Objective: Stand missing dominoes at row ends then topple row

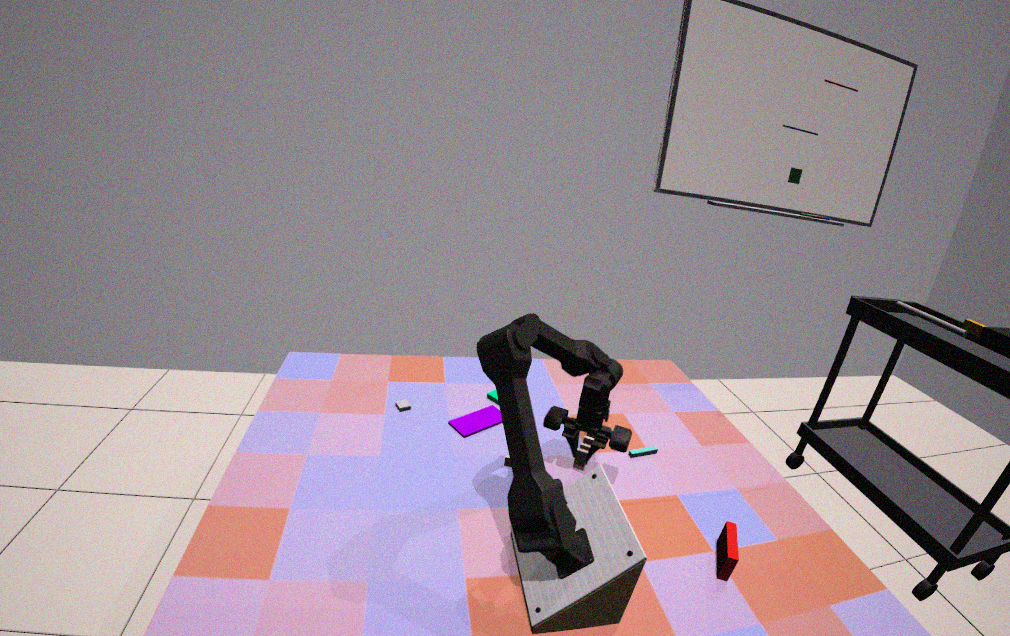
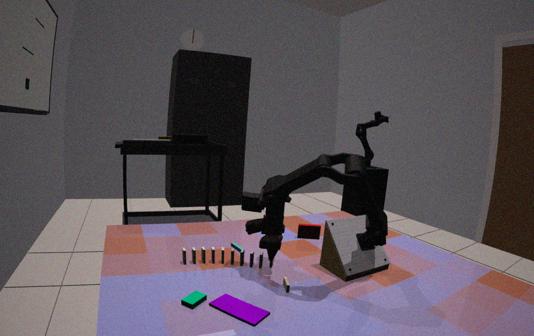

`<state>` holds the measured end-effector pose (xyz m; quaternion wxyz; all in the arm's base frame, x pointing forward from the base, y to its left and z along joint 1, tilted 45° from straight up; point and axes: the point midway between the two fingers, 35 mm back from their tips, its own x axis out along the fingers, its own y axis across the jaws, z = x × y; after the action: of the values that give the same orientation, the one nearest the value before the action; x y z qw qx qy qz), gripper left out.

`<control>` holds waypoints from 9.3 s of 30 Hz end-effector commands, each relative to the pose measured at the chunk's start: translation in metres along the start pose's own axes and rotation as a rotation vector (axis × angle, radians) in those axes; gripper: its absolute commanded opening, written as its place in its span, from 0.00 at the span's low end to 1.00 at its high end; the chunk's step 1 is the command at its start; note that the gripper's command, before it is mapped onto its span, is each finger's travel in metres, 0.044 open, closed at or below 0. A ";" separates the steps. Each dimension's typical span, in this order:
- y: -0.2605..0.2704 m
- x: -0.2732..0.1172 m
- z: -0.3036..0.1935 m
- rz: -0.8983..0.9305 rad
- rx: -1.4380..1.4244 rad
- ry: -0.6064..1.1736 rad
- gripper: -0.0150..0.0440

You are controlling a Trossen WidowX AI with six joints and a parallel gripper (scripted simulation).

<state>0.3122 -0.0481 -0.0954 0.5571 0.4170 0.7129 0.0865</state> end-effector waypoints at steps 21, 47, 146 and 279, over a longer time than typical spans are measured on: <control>0.000 0.004 -0.002 0.006 0.007 0.001 1.00; 0.074 -0.093 -0.020 -0.017 -0.840 -0.007 1.00; 0.147 -0.125 -0.066 0.010 -1.824 -0.004 0.29; 0.232 -0.080 -0.286 0.094 -0.560 -1.414 0.29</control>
<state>0.1877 0.1441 0.2015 0.9655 0.2148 0.1471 0.0025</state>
